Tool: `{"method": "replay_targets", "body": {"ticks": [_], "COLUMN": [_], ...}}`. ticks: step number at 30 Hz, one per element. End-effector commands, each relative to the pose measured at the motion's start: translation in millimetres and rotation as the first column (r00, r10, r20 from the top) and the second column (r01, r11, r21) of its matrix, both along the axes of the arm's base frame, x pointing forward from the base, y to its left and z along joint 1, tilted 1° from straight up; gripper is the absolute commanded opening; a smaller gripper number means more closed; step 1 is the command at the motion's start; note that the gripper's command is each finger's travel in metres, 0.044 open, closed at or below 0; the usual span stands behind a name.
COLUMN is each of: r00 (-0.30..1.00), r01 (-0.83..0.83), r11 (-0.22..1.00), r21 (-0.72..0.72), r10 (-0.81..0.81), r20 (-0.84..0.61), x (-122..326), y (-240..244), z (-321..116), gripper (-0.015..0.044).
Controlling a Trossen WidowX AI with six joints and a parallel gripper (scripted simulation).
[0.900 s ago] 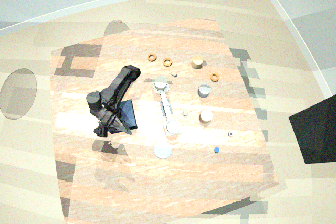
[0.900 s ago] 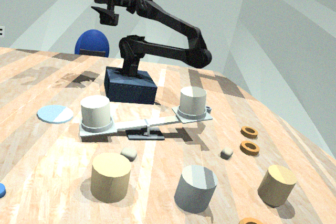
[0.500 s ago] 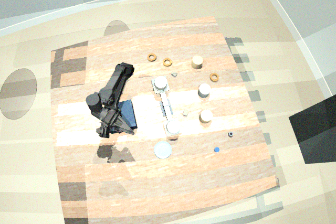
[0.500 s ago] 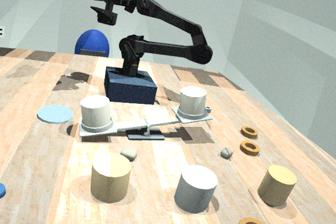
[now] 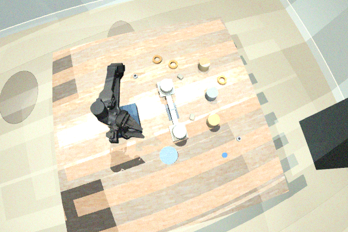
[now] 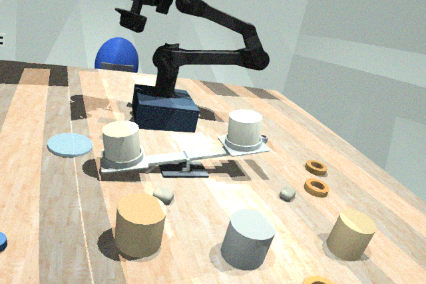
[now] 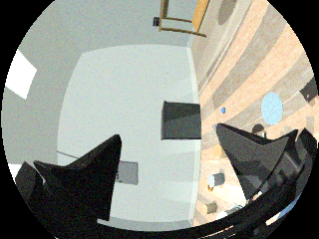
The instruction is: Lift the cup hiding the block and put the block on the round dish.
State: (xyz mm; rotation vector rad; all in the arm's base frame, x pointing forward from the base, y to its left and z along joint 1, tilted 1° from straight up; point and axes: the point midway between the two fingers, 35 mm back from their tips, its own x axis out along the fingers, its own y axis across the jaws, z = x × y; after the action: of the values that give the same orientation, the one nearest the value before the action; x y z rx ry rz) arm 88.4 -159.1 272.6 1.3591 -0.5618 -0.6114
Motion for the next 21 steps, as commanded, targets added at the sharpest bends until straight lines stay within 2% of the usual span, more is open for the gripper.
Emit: {"method": "replay_targets", "body": {"ticks": [1,21], "r00": [0.999,0.937], "r01": [-0.027,-0.225], "r11": [0.999,0.969], "r21": [-0.023,-0.102], "r10": [0.026,0.186], "r20": [-0.042,-0.297], "x": [7.0,46.5], "y": [0.7,15.8], "z": [0.4,-12.4], "gripper": [0.0440,0.0440]}}
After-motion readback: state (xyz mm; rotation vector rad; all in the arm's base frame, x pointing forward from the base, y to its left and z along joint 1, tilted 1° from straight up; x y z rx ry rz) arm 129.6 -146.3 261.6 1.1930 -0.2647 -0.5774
